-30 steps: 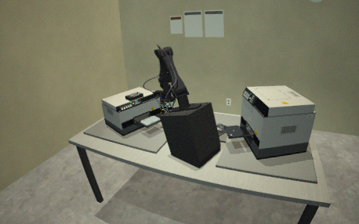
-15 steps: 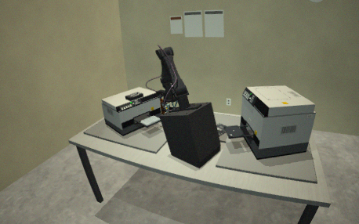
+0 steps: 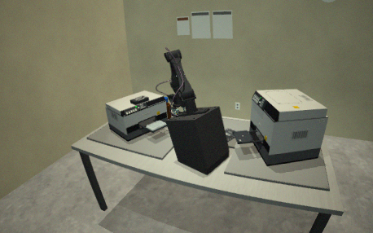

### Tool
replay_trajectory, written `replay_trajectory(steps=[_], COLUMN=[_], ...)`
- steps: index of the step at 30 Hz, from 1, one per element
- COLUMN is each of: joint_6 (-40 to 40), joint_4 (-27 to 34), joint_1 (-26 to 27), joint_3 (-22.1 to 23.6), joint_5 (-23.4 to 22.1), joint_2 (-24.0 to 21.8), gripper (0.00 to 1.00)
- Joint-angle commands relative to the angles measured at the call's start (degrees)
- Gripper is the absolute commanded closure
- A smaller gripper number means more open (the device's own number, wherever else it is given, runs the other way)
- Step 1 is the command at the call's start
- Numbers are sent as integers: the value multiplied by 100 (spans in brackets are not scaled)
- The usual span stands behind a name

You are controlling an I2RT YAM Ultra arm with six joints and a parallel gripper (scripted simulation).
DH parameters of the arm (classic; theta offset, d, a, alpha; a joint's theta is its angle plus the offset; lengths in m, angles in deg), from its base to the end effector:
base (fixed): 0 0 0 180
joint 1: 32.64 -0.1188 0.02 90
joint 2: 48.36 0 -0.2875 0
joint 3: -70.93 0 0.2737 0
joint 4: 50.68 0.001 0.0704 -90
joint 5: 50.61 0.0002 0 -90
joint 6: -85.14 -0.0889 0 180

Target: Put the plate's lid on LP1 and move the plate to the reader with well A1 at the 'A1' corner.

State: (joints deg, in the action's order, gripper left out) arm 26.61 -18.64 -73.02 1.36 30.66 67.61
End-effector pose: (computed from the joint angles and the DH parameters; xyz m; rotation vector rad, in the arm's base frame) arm 0.2695 0.2483 0.0240 -1.7448 2.3694 0.2471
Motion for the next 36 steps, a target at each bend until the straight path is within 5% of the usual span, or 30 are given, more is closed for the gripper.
replay_trajectory(steps=[1,36], joint_6=[-218,-1553], joint_4=[-99,-383], joint_1=[28,817], joint_3=[65,76], joint_5=[-82,-261], joint_2=[-208,121], gripper=[14,14])
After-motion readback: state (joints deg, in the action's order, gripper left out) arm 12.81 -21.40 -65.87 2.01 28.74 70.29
